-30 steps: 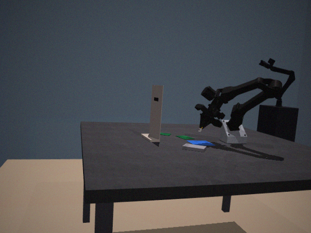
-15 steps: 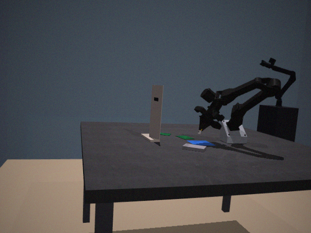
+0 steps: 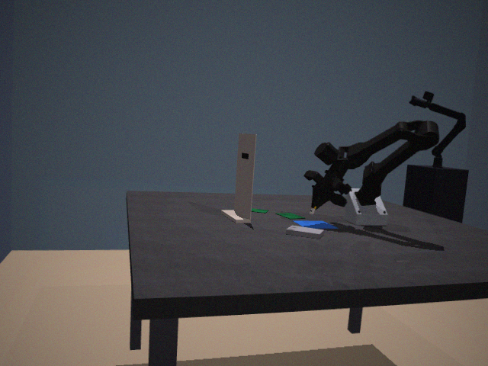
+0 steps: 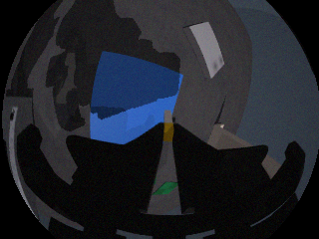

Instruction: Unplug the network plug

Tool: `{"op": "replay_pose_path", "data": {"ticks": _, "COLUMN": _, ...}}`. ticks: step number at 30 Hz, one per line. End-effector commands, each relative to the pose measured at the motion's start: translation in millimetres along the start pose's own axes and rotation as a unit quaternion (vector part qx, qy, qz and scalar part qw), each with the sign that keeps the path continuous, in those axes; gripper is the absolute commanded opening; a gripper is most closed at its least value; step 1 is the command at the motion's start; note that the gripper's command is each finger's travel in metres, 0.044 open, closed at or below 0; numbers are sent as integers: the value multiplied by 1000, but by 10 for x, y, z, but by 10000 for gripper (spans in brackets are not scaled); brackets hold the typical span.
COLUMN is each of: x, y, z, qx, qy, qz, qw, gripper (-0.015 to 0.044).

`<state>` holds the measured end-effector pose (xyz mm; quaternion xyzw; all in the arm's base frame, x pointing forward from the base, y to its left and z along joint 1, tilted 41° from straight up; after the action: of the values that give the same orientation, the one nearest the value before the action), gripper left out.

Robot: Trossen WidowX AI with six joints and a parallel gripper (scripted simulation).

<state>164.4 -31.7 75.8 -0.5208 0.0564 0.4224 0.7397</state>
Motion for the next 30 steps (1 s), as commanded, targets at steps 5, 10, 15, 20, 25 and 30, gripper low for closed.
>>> {"op": "replay_pose_path", "data": {"ticks": 5, "x": 55, "y": 58, "z": 10, "qx": 5, "qy": 2, "qz": 3, "qw": 1000, "gripper": 0}}
{"op": "replay_pose_path", "data": {"ticks": 10, "x": 88, "y": 81, "z": 18, "qx": 5, "qy": 2, "qz": 3, "qw": 1000, "gripper": 0}}
{"op": "replay_pose_path", "data": {"ticks": 15, "x": 119, "y": 103, "z": 28, "qx": 5, "qy": 2, "qz": 2, "qw": 1000, "gripper": 0}}
{"op": "replay_pose_path", "data": {"ticks": 20, "x": 148, "y": 125, "z": 39, "qx": 5, "qy": 1, "qz": 1, "qw": 1000, "gripper": 0}}
{"op": "replay_pose_path", "data": {"ticks": 25, "x": 175, "y": 147, "z": 52, "qx": 6, "qy": 1, "qz": 1, "qw": 1000, "gripper": 0}}
{"op": "replay_pose_path", "data": {"ticks": 30, "x": 201, "y": 168, "z": 67, "qx": 6, "qy": 1, "qz": -1, "qw": 1000, "gripper": 0}}
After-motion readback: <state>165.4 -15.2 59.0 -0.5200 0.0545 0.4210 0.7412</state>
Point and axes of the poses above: the point midway between the two fingers, 35 mm back from their tips, its own x axis out along the fingers, its own y axis across the jaws, z = x × y, the point moved 8 cm from there along -x, back along the fingers, and after that the axes turned 14 degrees about -x, right-handed, at the moved point
